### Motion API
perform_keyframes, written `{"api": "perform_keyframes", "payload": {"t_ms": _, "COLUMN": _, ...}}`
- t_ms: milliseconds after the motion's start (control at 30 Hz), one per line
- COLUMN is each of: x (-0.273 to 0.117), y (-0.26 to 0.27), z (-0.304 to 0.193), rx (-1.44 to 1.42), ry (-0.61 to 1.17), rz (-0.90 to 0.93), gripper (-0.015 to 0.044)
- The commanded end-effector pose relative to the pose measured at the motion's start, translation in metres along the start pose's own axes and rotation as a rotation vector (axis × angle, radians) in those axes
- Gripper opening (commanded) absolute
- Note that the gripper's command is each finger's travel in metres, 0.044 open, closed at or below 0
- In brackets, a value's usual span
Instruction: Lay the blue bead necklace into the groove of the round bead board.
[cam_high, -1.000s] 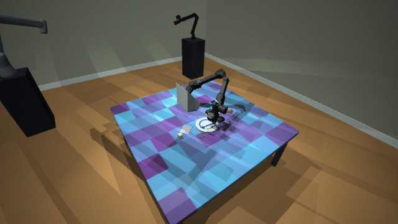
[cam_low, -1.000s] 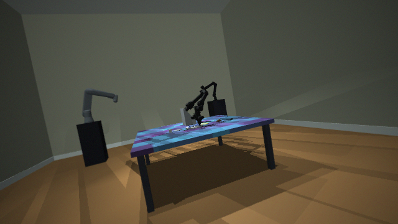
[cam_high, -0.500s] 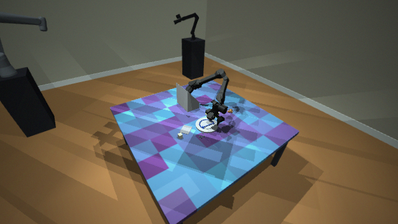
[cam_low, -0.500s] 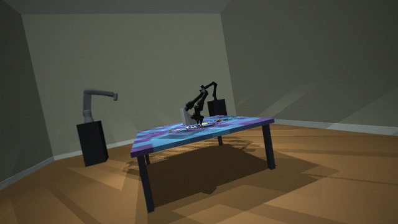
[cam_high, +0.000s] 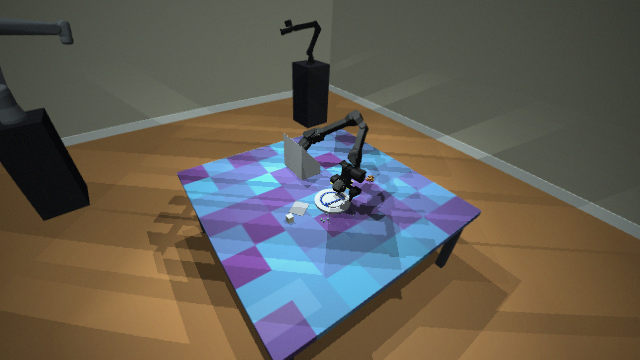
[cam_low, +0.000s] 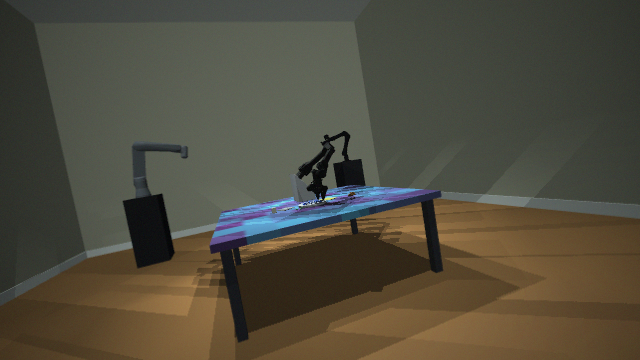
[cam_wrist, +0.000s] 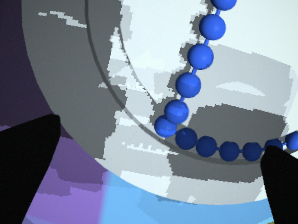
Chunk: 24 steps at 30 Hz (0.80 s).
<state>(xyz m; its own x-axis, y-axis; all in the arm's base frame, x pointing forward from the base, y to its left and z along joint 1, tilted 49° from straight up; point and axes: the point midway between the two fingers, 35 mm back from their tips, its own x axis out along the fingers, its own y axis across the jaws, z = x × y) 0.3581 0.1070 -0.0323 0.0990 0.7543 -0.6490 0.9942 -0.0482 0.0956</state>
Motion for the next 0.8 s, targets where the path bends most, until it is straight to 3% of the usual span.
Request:
{"api": "perform_keyframes", "payload": {"t_ms": 0, "x": 0.0, "y": 0.0, "z": 0.0, "rx": -0.005, "ry": 0.001, "rz": -0.001, "gripper": 0.044}}
{"api": "perform_keyframes", "payload": {"t_ms": 100, "x": -0.002, "y": 0.0, "z": 0.0, "rx": -0.145, "ry": 0.0, "rz": -0.001, "gripper": 0.0361}}
{"api": "perform_keyframes", "payload": {"t_ms": 400, "x": -0.011, "y": 0.0, "z": 0.004, "rx": -0.993, "ry": -0.001, "rz": -0.001, "gripper": 0.0125}}
{"api": "perform_keyframes", "payload": {"t_ms": 533, "x": -0.015, "y": 0.0, "z": 0.006, "rx": -1.356, "ry": -0.001, "rz": -0.002, "gripper": 0.012}}
{"api": "perform_keyframes", "payload": {"t_ms": 767, "x": -0.019, "y": -0.001, "z": 0.007, "rx": -1.654, "ry": -0.001, "rz": -0.002, "gripper": 0.012}}
